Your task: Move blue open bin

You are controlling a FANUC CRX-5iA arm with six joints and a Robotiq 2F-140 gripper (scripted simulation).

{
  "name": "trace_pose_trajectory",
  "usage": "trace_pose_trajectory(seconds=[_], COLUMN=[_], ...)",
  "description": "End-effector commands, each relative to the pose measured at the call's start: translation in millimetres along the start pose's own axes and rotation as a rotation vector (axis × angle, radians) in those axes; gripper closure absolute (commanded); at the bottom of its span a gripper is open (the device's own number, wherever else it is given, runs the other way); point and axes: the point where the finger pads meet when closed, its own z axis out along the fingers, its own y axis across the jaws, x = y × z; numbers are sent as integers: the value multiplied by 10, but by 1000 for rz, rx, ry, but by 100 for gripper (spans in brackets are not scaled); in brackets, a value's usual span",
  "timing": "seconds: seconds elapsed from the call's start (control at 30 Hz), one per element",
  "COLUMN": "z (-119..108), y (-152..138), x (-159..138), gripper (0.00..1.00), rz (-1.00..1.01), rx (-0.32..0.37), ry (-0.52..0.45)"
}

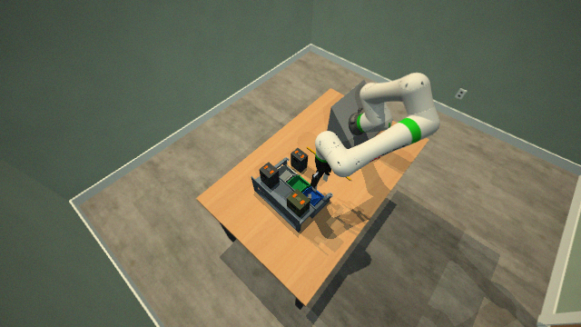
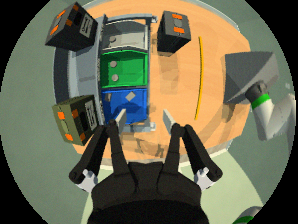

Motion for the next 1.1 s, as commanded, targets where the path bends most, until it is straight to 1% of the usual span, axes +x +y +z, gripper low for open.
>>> trace_pose_trajectory(seconds=[0.0, 0.57, 0.73, 1.07], z=[-2, -2, 297, 297], y=[-2, -2, 7, 7], x=[1, 1, 5, 5], gripper=[43, 43, 43, 43], rz=[0, 0, 0, 0], rx=[0, 0, 0, 0], ry=[0, 0, 0, 0])
